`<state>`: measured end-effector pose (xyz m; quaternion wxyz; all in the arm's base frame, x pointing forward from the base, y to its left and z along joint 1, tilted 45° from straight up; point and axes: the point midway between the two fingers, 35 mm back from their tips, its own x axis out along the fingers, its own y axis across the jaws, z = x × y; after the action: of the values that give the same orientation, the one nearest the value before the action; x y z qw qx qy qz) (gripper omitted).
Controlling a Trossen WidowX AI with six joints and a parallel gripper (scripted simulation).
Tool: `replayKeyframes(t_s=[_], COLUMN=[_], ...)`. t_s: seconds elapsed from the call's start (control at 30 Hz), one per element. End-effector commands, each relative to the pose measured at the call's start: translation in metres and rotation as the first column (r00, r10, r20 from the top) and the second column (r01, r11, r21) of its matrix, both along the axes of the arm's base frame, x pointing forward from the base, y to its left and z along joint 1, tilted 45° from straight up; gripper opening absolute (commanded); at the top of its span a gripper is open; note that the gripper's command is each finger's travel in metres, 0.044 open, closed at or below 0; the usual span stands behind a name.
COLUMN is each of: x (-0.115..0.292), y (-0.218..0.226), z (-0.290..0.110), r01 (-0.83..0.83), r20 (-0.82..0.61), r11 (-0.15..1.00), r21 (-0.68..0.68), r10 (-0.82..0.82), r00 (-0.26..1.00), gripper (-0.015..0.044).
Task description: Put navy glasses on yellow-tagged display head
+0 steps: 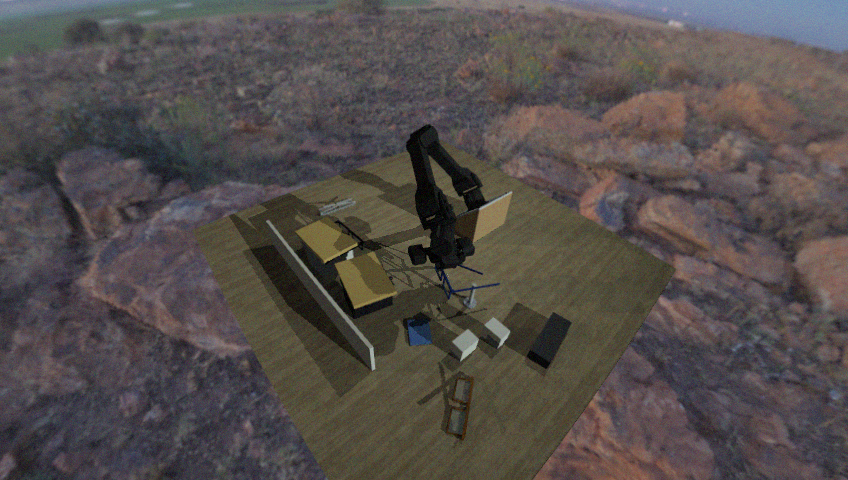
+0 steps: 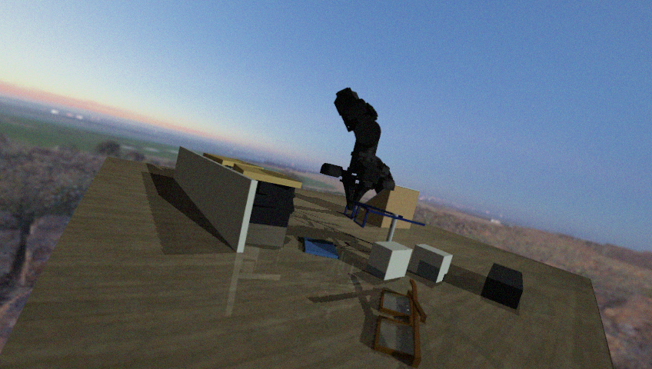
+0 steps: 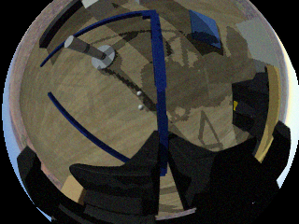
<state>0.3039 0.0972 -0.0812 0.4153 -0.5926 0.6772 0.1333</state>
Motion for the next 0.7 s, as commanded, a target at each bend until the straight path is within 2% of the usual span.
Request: replayKeyframes(t_s=[0.0, 0.67], x=[0.0006, 0.0031], y=[-0.0007, 0.0036], z=[-0.0002, -0.0039], r01=[-0.005, -0.005], r20=[-0.003, -0.003], r11=[1.0, 1.0], r21=[-0.005, -0.005], r10=[0.005, 0.005], r00=[1.0, 1.0], gripper=[0.0, 0.0])
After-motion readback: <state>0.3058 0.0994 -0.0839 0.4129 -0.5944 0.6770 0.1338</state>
